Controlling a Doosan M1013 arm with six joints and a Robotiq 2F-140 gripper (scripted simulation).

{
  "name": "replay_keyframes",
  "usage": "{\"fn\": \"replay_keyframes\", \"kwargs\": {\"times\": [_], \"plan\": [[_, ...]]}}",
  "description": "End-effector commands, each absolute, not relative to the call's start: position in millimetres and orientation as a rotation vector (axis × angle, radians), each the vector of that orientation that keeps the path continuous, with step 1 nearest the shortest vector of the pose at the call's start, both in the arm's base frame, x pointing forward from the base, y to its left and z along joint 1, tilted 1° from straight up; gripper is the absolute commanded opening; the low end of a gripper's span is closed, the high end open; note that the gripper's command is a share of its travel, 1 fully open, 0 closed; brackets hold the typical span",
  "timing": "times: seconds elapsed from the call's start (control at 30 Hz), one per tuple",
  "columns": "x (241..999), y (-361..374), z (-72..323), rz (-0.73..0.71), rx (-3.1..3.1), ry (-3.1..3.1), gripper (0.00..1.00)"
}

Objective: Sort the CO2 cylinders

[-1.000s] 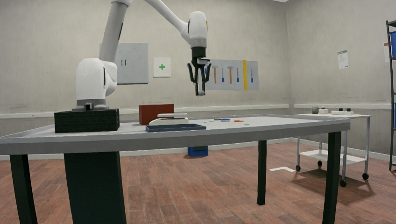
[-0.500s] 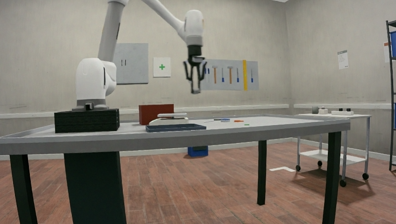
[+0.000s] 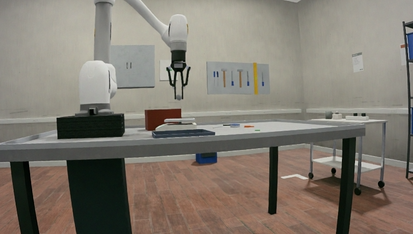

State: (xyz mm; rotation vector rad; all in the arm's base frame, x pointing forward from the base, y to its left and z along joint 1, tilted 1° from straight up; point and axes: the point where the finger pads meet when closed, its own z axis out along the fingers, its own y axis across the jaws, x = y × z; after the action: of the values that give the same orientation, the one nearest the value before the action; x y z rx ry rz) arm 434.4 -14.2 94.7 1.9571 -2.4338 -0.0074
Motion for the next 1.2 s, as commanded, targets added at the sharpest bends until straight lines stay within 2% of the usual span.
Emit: {"fn": "replay_keyframes", "kwargs": {"times": [0.0, 0.77, 1.17], "plan": [[435, -14, 87, 0.002, 1.952, -2.441, 0.10], [434, -13, 8, 0.002, 1.952, -2.441, 0.10], [436, -13, -7, 0.004, 1.953, -2.442, 0.10]]}}
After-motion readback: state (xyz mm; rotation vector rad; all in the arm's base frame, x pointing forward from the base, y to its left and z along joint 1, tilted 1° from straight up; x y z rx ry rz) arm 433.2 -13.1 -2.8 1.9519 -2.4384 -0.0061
